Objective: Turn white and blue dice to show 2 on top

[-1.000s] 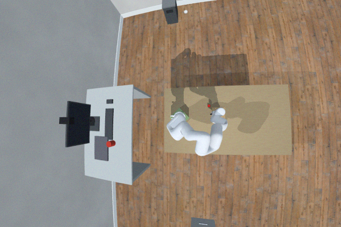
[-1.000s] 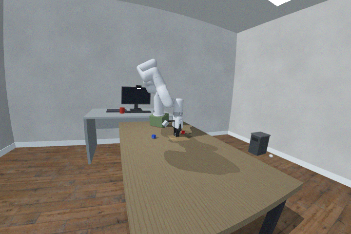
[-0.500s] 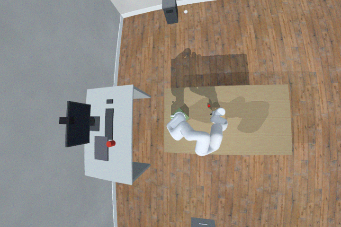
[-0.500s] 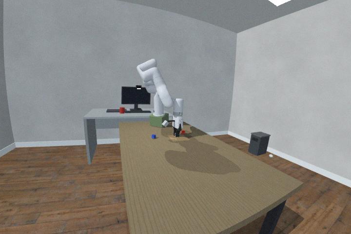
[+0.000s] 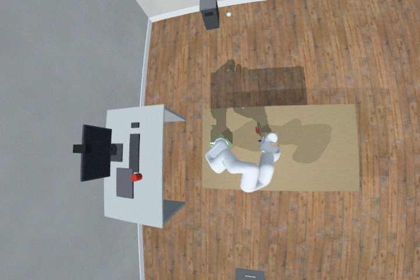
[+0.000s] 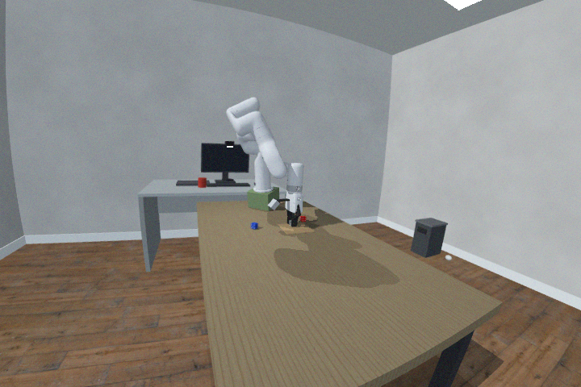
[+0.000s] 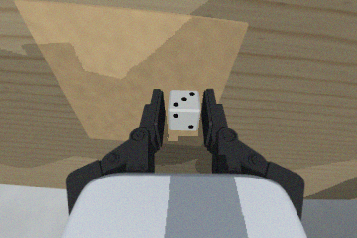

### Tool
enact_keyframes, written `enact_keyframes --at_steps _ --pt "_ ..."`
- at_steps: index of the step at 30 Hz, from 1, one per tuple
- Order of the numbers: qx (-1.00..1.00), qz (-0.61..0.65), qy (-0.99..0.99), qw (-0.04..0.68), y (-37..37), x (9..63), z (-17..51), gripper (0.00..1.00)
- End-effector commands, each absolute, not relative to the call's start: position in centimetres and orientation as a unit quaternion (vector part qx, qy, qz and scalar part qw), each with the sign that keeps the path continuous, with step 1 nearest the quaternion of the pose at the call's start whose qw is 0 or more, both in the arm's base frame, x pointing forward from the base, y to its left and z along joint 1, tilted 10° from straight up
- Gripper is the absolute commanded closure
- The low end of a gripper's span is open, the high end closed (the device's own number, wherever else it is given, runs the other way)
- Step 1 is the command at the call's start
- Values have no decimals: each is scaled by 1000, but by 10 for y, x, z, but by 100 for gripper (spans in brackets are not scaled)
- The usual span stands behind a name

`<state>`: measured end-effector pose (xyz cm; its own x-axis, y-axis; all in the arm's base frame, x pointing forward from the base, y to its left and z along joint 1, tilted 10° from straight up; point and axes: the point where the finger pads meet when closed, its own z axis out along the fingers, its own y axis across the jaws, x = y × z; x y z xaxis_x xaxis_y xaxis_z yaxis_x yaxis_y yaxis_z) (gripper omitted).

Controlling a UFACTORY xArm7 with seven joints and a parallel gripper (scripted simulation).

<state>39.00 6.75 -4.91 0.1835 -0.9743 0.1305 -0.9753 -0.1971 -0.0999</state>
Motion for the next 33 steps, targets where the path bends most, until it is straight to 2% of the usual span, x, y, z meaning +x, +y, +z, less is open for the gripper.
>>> enact_keyframes --at_steps 1,19,33 --pt "769 83 -633 2 68 391 -48 58" --pt "769 83 -633 2 69 390 -36 58" --pt "769 83 -633 2 76 381 27 58"
